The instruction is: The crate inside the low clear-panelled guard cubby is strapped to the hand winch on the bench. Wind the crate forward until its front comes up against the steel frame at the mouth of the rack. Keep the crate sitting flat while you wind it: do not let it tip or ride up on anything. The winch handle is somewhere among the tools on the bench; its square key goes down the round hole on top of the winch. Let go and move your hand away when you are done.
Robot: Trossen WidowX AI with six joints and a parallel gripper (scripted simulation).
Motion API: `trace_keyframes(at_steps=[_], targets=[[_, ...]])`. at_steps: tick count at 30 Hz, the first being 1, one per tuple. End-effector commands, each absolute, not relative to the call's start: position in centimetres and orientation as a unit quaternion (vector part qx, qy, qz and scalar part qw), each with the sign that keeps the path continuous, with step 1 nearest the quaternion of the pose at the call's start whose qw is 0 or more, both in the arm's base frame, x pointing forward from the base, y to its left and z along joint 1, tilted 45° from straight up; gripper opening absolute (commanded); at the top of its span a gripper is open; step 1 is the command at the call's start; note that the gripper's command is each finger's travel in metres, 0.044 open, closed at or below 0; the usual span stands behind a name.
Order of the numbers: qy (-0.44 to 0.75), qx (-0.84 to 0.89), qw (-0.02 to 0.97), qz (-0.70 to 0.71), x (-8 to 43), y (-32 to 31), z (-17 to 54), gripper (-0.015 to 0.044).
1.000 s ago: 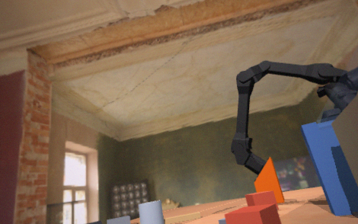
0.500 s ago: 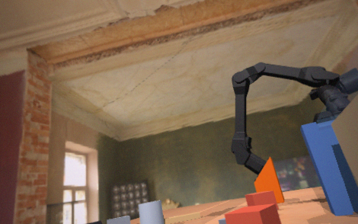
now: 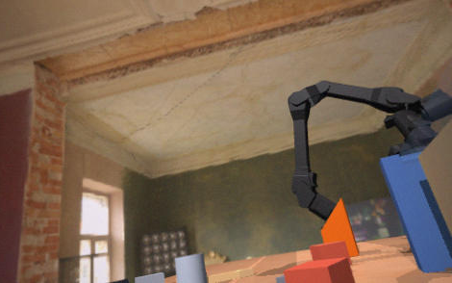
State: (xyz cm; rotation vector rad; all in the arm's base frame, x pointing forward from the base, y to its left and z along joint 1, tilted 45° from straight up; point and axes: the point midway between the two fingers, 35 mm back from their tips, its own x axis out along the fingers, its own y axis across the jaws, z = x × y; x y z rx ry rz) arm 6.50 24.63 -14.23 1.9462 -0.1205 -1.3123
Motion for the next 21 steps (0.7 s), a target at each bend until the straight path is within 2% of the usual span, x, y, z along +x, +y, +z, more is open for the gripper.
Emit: trace_keyframes(at_steps=[1, 21], targets=[[-0.057, 0.755, 0.397, -0.519, 6.2, 23.1, -13.4, 0.0000], [-0.058, 0.755, 0.398, -0.519, 6.7, 21.2, -11.7, 0.0000]])
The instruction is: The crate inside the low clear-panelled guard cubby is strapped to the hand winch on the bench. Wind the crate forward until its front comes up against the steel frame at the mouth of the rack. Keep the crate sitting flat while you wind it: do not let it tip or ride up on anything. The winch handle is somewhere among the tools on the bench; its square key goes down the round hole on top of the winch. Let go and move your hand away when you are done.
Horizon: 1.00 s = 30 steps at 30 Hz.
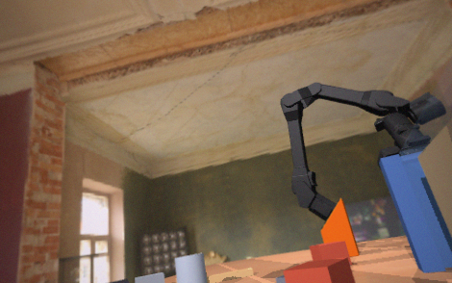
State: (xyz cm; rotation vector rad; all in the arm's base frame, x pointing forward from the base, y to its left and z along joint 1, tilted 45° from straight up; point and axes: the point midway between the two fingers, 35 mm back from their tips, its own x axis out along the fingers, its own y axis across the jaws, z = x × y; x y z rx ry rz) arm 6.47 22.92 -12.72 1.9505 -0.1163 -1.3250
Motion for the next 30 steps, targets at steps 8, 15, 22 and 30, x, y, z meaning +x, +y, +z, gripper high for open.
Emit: trace_keyframes(at_steps=[8, 15, 22, 30], targets=[[-0.058, 0.754, 0.398, -0.519, 7.4, 20.0, -10.5, 0.0000], [-0.059, 0.754, 0.399, -0.518, 7.9, 19.4, -10.0, 0.0000], [-0.059, 0.754, 0.399, -0.518, 8.4, 18.9, -9.5, 0.0000], [-0.059, 0.754, 0.399, -0.518, 9.1, 18.4, -8.9, 0.0000]])
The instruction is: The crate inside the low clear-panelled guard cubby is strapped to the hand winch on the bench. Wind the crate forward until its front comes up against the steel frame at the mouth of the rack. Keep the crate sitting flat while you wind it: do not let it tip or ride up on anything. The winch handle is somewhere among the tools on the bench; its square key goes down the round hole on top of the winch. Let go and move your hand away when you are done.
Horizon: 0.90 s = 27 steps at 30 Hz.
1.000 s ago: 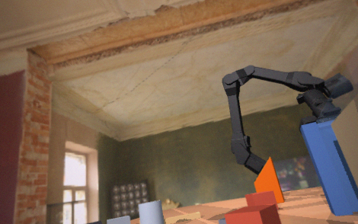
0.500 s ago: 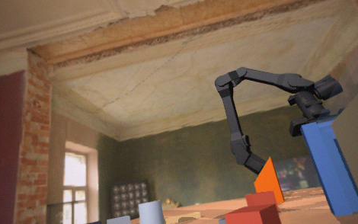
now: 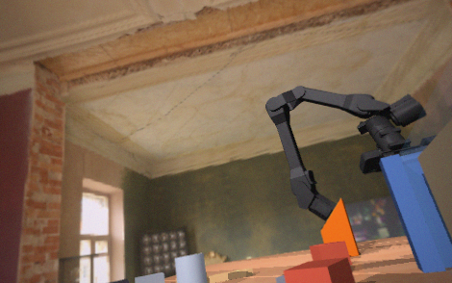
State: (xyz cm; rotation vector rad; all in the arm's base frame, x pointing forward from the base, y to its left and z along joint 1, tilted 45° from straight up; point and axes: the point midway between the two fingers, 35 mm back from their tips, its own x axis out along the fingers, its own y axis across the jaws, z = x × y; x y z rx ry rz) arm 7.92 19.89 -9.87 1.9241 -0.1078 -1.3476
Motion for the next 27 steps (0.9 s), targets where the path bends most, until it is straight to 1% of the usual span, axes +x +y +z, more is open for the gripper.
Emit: trace_keyframes(at_steps=[1, 27], targets=[[-0.059, 0.754, 0.399, -0.518, 9.2, 18.3, -8.8, 0.0000], [-0.060, 0.755, 0.400, -0.517, 12.0, 17.0, -7.4, 0.0000]])
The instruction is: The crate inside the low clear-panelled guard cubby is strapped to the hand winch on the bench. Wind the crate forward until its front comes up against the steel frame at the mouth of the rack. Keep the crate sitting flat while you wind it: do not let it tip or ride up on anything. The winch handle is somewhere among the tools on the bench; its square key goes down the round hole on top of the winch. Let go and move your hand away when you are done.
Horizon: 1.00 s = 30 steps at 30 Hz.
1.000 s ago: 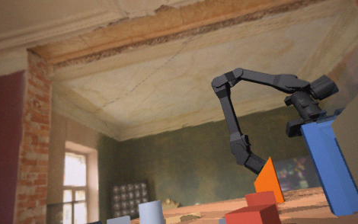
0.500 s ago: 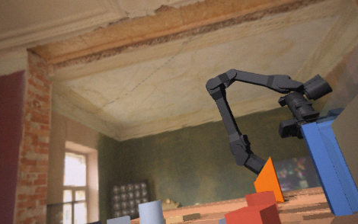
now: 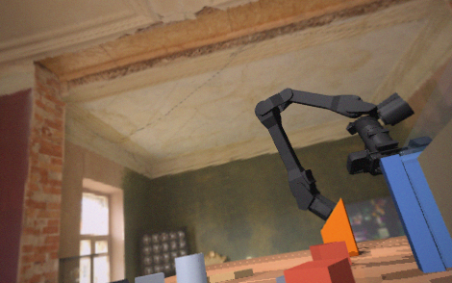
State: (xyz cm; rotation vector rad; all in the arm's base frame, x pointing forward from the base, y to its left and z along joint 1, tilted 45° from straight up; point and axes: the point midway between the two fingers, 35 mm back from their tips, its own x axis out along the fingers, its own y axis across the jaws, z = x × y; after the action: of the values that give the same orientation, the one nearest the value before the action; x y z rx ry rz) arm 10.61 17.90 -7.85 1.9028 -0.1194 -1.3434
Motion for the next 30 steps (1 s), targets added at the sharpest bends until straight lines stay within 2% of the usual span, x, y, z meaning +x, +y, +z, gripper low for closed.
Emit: trace_keyframes(at_steps=[1, 30], targets=[[-0.060, 0.755, 0.400, -0.517, 12.1, 17.0, -7.3, 0.0000], [-0.062, 0.755, 0.400, -0.515, 15.8, 16.4, -6.5, 0.0000]])
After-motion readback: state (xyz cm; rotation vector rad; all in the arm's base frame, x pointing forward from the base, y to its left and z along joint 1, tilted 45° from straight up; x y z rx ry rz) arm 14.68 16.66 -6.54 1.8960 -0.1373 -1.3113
